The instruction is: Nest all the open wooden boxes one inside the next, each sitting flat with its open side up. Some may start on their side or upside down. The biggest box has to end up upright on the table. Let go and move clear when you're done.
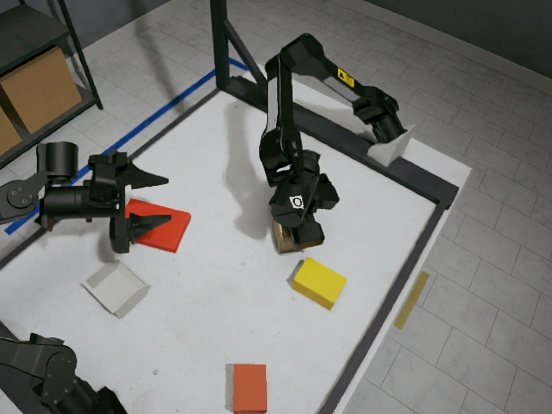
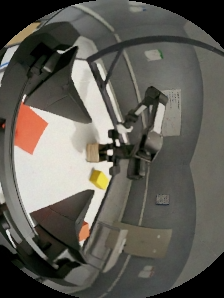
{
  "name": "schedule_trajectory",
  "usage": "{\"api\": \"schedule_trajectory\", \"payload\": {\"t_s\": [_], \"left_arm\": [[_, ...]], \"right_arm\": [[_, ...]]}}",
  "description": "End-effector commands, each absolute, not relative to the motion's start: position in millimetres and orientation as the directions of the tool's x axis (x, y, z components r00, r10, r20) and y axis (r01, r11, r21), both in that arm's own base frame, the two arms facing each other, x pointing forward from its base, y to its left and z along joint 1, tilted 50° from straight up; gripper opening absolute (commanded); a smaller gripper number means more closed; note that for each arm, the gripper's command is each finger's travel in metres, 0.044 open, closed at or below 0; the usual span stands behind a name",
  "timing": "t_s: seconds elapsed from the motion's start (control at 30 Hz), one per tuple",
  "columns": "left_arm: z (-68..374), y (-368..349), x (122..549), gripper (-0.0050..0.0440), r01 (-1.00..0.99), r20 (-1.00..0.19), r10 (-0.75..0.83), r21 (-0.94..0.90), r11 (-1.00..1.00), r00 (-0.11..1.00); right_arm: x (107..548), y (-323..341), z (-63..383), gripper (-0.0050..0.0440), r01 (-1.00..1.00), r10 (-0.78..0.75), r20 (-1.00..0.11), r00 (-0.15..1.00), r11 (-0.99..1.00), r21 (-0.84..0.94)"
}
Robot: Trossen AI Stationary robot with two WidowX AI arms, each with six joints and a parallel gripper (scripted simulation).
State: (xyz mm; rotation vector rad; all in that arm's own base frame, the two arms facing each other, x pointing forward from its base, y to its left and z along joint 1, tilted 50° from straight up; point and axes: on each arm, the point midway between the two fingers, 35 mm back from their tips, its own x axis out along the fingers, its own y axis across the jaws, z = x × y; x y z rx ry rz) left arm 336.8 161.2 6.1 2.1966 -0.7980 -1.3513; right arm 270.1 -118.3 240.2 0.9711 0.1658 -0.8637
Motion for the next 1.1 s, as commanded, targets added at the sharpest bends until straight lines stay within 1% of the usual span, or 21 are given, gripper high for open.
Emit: {"api": "schedule_trajectory", "payload": {"t_s": [0.0,0.57,0.6,0.83,1.07], "left_arm": [[11.2,163.1,339.4,0.0071,-0.251,-0.650,-0.664,0.619,-0.745,0.369],[12.4,162.7,340.5,0.0071,-0.250,-0.649,-0.664,0.619,-0.745,0.371],[12.2,162.8,340.2,0.0047,-0.250,-0.650,-0.664,0.618,-0.745,0.369],[11.4,162.9,339.3,0.0000,-0.251,-0.652,-0.664,0.618,-0.745,0.366],[11.4,162.9,339.3,0.0000,-0.251,-0.652,-0.664,0.618,-0.745,0.366]], "right_arm": [[269.5,-117.4,240.7,0.0400,0.703,-0.567,-0.481,0.669,0.269,0.659],[269.5,-117.4,240.7,0.0400,0.703,-0.567,-0.481,0.669,0.269,0.659],[269.5,-117.4,240.7,0.0400,0.703,-0.567,-0.481,0.669,0.269,0.659],[269.5,-117.4,240.7,0.0400,0.703,-0.567,-0.481,0.669,0.269,0.659],[269.5,-117.4,240.7,0.0400,0.703,-0.567,-0.481,0.669,0.269,0.659]]}}
